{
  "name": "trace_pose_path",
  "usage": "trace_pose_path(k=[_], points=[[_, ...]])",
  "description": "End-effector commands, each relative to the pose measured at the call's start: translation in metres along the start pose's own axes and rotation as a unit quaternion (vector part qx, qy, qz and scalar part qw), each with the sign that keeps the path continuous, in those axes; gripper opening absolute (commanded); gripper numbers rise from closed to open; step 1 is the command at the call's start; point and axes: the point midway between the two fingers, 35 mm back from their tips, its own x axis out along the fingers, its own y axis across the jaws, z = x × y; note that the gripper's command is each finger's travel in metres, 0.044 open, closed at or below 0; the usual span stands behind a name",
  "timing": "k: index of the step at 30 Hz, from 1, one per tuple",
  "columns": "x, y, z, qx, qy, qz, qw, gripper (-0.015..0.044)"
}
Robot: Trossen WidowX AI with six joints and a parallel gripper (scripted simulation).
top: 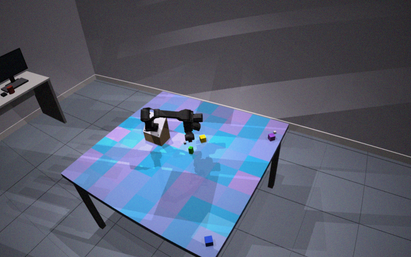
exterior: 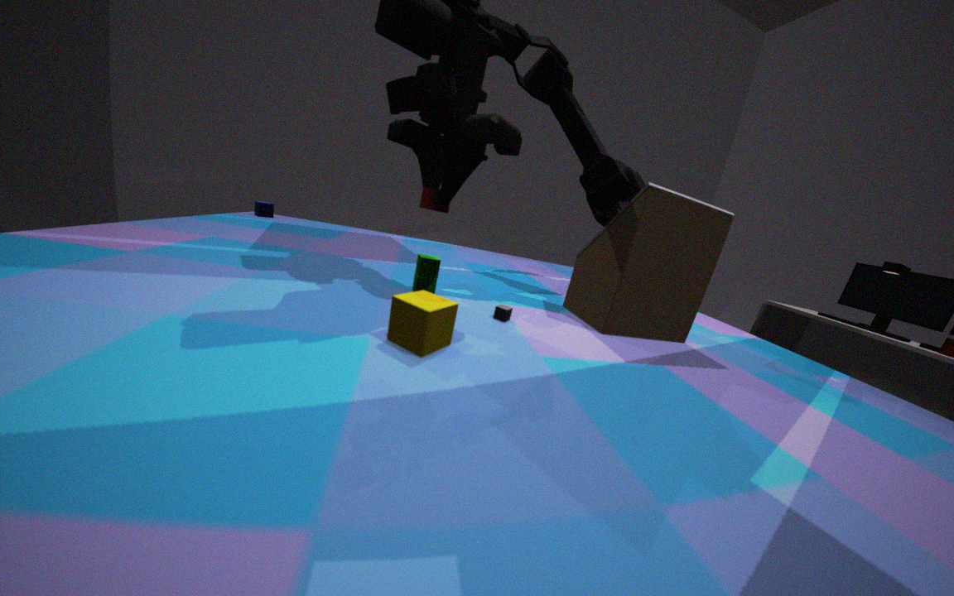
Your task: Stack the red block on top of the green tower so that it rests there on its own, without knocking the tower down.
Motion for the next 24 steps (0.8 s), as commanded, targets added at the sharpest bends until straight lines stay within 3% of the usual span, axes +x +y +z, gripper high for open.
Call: trace_pose_path(k=[1,16,24], points=[[0.015,0.001,0.000,-0.002,0.004,0.002,1.000,0.0000],[0.061,0.001,-0.003,-0.002,0.004,0.001,1.000,0.0000],[0.062,0.001,-0.003,-0.002,0.004,0.001,1.000,0.0000]])
